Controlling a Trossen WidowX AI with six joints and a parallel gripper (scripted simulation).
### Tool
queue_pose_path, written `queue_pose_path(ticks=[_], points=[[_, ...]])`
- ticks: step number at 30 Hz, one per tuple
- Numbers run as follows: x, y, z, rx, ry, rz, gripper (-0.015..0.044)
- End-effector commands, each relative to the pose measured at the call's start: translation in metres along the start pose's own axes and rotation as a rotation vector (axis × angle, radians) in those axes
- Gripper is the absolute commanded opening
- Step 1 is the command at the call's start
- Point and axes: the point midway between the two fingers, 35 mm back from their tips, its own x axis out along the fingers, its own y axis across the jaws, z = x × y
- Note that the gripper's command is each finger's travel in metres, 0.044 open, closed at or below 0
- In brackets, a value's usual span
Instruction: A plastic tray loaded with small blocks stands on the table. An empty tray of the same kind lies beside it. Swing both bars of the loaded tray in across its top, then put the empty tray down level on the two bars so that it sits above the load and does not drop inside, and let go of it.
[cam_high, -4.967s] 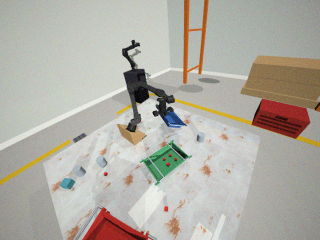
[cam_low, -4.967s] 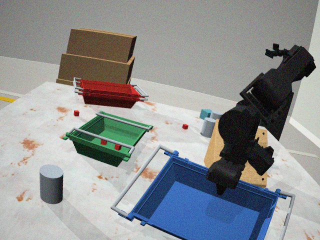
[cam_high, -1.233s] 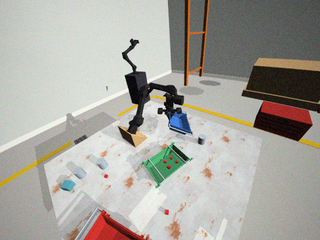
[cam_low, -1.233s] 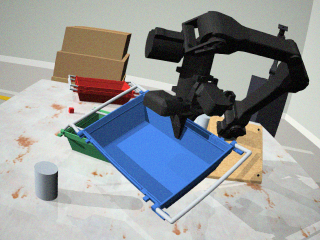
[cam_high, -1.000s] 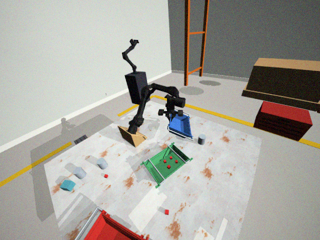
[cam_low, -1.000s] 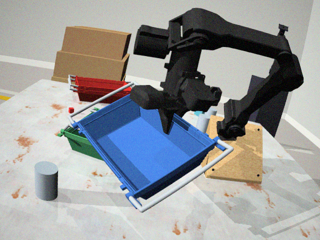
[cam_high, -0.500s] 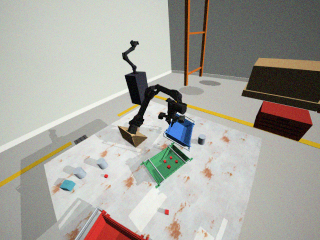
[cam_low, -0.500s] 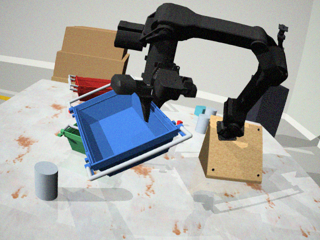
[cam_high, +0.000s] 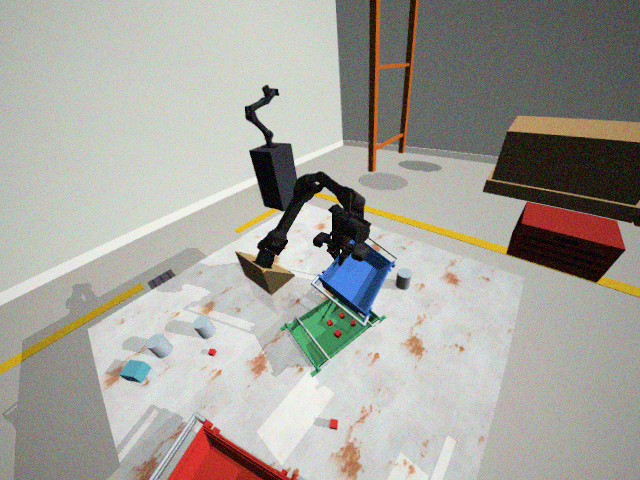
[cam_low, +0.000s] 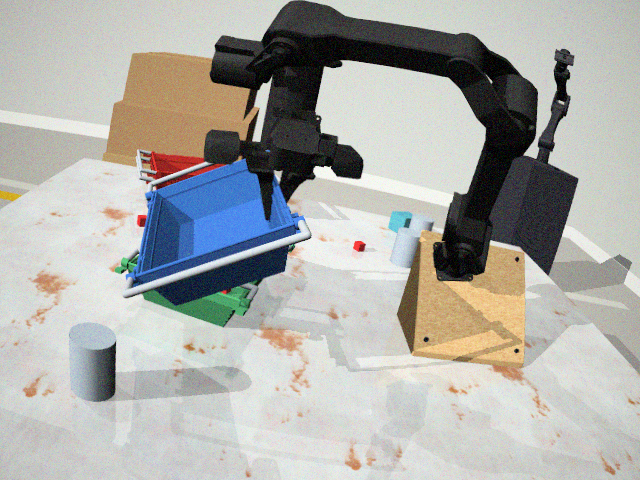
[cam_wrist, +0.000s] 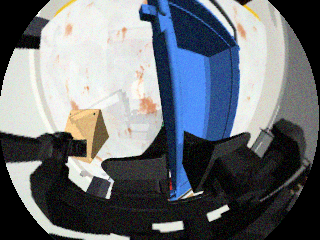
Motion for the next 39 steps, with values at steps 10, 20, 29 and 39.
queue_pose_path(ticks=[10,20,29,39], points=[[-0.007,-0.011,-0.062,0.18,-0.013,-0.028,0.0],[-0.006,-0.008,-0.108,0.316,-0.042,-0.032,0.0],[-0.005,-0.003,-0.138,0.403,-0.065,-0.036,0.0],[-0.005,-0.003,-0.138,0.403,-0.065,-0.036,0.0]])
